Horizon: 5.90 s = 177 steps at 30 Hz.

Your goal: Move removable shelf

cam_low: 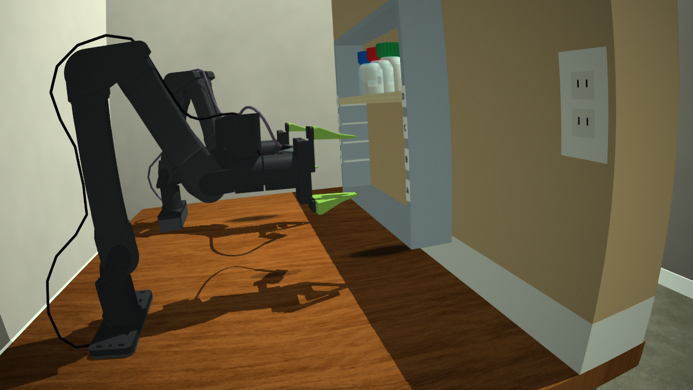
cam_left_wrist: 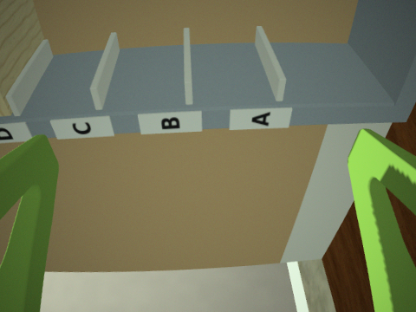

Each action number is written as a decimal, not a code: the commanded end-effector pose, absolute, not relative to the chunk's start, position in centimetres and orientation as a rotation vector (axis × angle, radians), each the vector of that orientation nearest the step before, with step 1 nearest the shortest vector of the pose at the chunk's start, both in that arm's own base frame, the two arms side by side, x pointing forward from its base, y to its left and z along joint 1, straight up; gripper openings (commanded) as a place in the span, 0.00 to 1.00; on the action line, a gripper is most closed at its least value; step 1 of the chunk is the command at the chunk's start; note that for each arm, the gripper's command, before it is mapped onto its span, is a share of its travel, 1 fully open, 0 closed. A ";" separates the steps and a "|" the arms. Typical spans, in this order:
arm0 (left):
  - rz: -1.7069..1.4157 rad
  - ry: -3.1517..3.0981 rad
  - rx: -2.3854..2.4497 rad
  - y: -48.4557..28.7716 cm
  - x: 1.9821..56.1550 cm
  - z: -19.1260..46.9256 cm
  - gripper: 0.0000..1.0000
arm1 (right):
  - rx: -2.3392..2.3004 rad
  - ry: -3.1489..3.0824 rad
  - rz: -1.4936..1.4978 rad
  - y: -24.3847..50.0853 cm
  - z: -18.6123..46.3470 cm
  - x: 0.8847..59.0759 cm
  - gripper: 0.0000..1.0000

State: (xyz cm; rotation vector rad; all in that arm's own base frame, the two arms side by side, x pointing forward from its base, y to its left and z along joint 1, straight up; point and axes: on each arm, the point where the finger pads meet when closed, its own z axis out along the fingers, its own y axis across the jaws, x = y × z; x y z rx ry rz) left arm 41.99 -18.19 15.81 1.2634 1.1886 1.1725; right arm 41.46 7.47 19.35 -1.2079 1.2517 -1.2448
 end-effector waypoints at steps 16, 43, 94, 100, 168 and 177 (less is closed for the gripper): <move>1.176 1.176 1.230 -18.3 42.5 23.3 1.00 | -1.186 1.245 -1.245 7.4 26.3 41.8 1.00; 1.176 1.176 1.230 -18.3 42.5 25.0 1.00 | -1.186 1.245 -1.245 7.4 28.0 41.8 1.00; 1.176 1.176 1.230 -20.1 43.3 26.1 1.00 | -1.186 1.245 -1.245 9.1 29.1 42.8 1.00; 1.176 1.176 1.230 -20.4 43.5 26.3 1.00 | -1.186 1.245 -1.245 9.4 29.4 42.9 1.00; 1.176 1.176 1.230 -22.5 47.4 27.5 1.00 | -1.186 1.245 -1.245 11.1 30.6 47.0 1.00; 1.176 1.176 1.230 -22.6 48.3 27.5 1.00 | -1.186 1.245 -1.245 11.0 30.6 47.9 1.00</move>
